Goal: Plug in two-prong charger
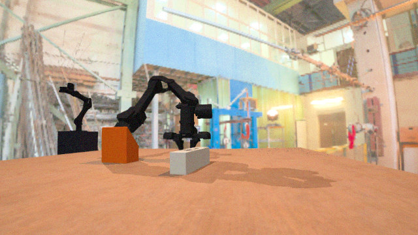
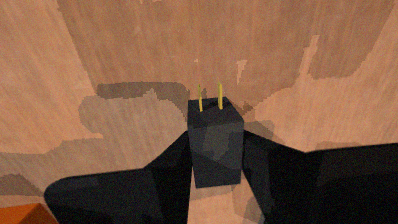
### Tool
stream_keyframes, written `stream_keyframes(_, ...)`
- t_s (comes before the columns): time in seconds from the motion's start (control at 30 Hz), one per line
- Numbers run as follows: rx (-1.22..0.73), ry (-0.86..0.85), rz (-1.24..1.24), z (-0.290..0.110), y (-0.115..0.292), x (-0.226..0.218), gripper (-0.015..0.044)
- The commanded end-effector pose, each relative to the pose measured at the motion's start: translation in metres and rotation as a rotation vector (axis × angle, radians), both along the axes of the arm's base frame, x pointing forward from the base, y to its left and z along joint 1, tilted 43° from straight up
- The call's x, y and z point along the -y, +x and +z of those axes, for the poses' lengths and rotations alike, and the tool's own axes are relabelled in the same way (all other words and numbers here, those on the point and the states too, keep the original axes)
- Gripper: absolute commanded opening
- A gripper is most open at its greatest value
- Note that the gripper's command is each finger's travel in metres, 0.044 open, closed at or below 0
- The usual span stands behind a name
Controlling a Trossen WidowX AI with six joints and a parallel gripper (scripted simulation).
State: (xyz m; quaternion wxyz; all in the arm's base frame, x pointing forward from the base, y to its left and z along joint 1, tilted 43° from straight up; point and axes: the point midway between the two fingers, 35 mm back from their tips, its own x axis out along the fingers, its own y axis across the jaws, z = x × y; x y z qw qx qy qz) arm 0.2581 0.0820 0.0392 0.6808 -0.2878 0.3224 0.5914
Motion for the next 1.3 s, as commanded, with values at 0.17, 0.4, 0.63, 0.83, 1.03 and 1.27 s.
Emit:
stream_keyframes(0.17,0.002,-0.001,0.000,0.007,0.000,0.007,0.0000)
stream_keyframes(0.4,-0.003,-0.002,-0.002,0.026,-0.004,0.027,0.0000)
stream_keyframes(0.63,-0.005,0.001,-0.003,0.038,-0.009,0.041,0.0000)
stream_keyframes(0.83,-0.045,0.004,-0.049,0.032,-0.008,0.047,0.0000)
stream_keyframes(1.03,-0.115,0.009,-0.130,0.020,-0.006,0.056,0.0000)
stream_keyframes(1.27,-0.197,0.016,-0.225,0.007,-0.006,0.067,0.0000)
